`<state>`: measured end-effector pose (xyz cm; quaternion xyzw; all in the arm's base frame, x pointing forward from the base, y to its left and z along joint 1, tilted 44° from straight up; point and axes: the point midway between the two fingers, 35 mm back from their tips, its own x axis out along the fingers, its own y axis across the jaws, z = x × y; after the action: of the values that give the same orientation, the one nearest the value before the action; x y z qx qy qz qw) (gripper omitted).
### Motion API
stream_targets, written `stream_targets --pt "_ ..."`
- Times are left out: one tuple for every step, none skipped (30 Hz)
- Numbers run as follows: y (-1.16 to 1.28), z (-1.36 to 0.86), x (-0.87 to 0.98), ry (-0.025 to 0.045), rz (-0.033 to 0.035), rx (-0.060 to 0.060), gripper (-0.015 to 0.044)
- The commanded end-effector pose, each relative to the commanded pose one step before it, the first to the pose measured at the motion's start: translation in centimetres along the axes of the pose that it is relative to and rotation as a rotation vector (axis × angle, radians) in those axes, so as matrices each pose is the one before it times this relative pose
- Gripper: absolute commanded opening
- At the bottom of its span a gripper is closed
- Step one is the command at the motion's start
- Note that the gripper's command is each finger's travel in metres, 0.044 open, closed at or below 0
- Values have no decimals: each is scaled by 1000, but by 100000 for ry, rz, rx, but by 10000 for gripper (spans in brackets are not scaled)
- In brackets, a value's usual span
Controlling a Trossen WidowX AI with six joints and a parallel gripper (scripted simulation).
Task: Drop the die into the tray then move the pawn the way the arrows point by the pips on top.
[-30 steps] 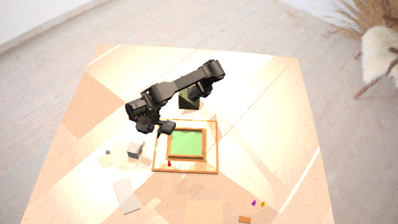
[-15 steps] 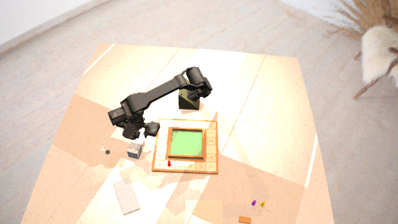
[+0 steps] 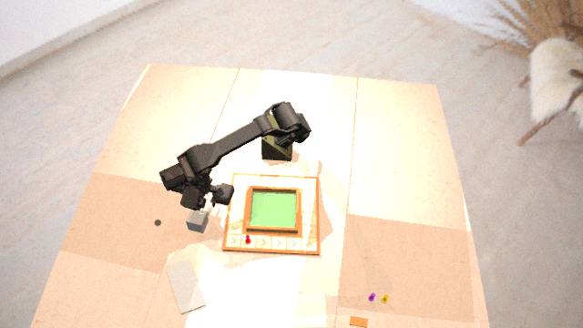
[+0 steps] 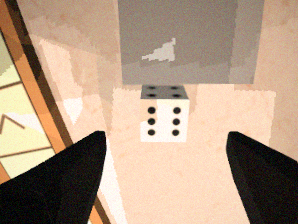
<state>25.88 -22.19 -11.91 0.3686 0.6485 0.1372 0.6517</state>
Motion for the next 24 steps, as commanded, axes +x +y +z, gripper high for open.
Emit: stream_targets --pt "68 -82 685 71 531 812 275" --pt "-2 9 163 -3 5 -2 275" --pt "-2 9 163 -3 5 -2 275" --pt "-1 8 162 -2 6 -2 275" --pt "-1 7 162 -2 6 -2 275" --pt "-1 6 162 -2 6 -3 275" --pt "0 5 162 -2 7 -3 275" --pt "0 5 162 -2 7 -3 275" --pt "0 4 162 -1 7 -3 275" --pt "1 3 162 -1 8 -3 275" --pt "1 2 162 -1 8 -3 275" --pt "1 2 162 -1 9 -3 275" --pt "2 1 161 -1 9 -3 275" --pt "2 0 161 -1 9 -3 275" --pt "2 -1 161 0 10 -3 275" --pt "3 -1 161 0 10 -3 275" --pt "3 -2 160 0 11 -3 275" --pt "3 -2 128 0 9 -2 275" --pt "2 -2 77 0 5 -1 275" --pt "1 -1 26 0 2 0 275" --pt "0 0 0 0 0 0 249" --pt "0 0 0 0 0 0 222" --pt "0 0 0 0 0 0 196" --pt "0 0 0 0 0 0 170"
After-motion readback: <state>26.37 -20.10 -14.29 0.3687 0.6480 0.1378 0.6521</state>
